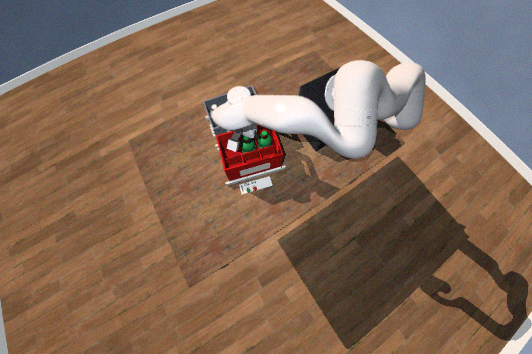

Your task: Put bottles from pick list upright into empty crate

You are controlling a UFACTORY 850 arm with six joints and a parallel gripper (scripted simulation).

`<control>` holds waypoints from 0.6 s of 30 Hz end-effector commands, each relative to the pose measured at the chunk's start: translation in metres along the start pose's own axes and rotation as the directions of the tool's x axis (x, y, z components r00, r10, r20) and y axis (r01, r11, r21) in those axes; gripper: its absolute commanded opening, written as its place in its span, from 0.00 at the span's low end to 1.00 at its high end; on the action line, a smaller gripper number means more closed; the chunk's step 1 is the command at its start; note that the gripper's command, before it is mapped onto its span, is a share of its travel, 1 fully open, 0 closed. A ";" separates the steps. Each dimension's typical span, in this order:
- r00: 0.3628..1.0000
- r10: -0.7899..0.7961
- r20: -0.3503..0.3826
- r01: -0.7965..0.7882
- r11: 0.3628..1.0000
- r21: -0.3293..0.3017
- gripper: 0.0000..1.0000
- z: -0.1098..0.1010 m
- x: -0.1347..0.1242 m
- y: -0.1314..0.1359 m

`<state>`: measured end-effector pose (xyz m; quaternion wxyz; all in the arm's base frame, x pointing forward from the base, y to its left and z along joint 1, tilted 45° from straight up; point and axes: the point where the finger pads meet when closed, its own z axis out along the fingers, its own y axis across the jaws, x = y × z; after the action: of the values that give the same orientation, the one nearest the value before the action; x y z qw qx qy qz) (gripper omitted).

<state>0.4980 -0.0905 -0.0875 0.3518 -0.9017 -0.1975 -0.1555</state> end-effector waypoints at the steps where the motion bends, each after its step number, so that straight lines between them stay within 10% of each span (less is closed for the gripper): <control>1: 1.000 -0.001 -0.001 0.001 1.000 -0.002 0.00 0.000 0.001 0.001; 9: 1.000 -0.001 -0.001 0.001 1.000 -0.002 0.00 0.000 0.001 0.001; 10: 1.000 -0.001 -0.001 0.001 1.000 -0.002 0.65 0.003 0.001 0.001; 18: 1.000 -0.001 -0.001 0.001 1.000 -0.002 0.65 0.003 0.001 0.001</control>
<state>0.4988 -0.0882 -0.0899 0.3517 -0.9017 -0.1975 -0.1558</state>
